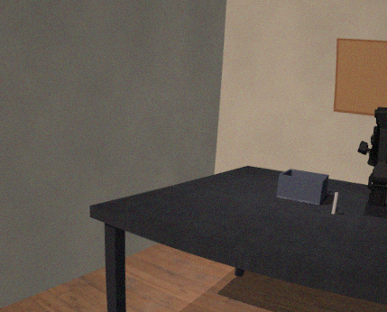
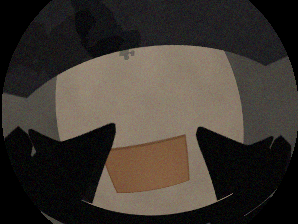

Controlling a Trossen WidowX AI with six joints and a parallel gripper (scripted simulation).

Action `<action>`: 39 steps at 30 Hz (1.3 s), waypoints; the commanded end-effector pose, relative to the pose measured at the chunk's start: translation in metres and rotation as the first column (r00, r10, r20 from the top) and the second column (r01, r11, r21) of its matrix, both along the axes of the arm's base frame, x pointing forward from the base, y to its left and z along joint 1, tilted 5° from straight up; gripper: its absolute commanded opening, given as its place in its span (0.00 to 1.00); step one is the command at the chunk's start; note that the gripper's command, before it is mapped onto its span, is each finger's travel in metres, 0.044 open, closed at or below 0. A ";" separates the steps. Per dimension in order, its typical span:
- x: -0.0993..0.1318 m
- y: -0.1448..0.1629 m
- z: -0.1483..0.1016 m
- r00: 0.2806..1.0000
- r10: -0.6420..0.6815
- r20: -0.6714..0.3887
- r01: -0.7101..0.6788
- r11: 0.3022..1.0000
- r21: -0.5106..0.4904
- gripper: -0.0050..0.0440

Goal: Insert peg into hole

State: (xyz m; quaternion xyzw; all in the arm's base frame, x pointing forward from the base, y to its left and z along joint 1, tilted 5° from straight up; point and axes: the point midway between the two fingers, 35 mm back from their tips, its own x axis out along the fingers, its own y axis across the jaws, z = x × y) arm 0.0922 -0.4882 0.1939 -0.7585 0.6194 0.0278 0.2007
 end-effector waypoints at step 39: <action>0.227 0.173 -0.020 0.723 -0.271 0.635 -0.282 0.723 0.630 1.00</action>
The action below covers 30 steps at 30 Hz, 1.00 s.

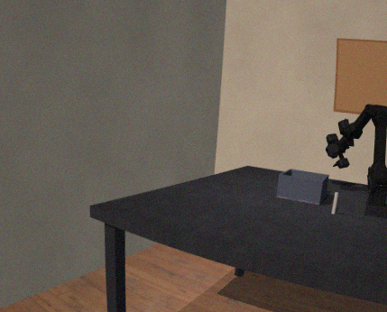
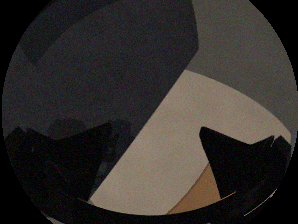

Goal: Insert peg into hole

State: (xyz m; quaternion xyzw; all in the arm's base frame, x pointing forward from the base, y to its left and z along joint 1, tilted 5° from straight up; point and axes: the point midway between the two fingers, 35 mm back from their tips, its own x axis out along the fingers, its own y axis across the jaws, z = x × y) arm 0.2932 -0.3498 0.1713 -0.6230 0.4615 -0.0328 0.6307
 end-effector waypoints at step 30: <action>0.058 0.339 -0.024 0.859 -0.490 -0.151 0.323 0.287 0.902 1.00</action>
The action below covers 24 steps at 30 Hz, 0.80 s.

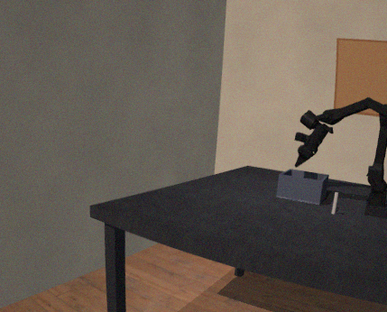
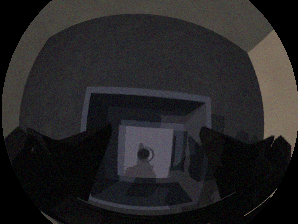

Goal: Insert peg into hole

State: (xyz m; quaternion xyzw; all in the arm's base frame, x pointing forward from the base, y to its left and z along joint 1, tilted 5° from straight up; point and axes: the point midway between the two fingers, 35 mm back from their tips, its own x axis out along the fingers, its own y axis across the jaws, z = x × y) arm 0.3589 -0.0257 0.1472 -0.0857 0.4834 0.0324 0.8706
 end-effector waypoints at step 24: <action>-0.161 0.161 -0.009 0.671 -0.581 -0.460 0.696 0.708 0.121 1.00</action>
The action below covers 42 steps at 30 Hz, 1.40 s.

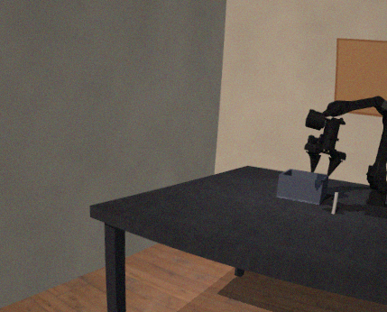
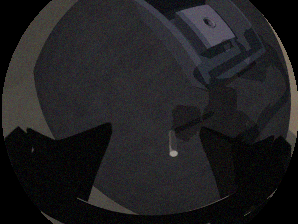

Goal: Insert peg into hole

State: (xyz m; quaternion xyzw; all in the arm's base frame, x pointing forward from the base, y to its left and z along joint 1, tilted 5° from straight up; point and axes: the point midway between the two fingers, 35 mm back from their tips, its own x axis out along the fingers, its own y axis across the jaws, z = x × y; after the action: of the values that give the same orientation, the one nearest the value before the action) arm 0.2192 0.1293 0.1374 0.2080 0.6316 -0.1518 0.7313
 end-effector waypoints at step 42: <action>-0.070 0.011 -0.057 0.937 -0.337 -0.088 0.329 0.940 -0.094 1.00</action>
State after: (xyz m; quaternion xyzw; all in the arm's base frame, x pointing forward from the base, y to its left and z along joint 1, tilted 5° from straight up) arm 0.1499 0.1425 0.0877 0.2803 0.6163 -0.3033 0.6705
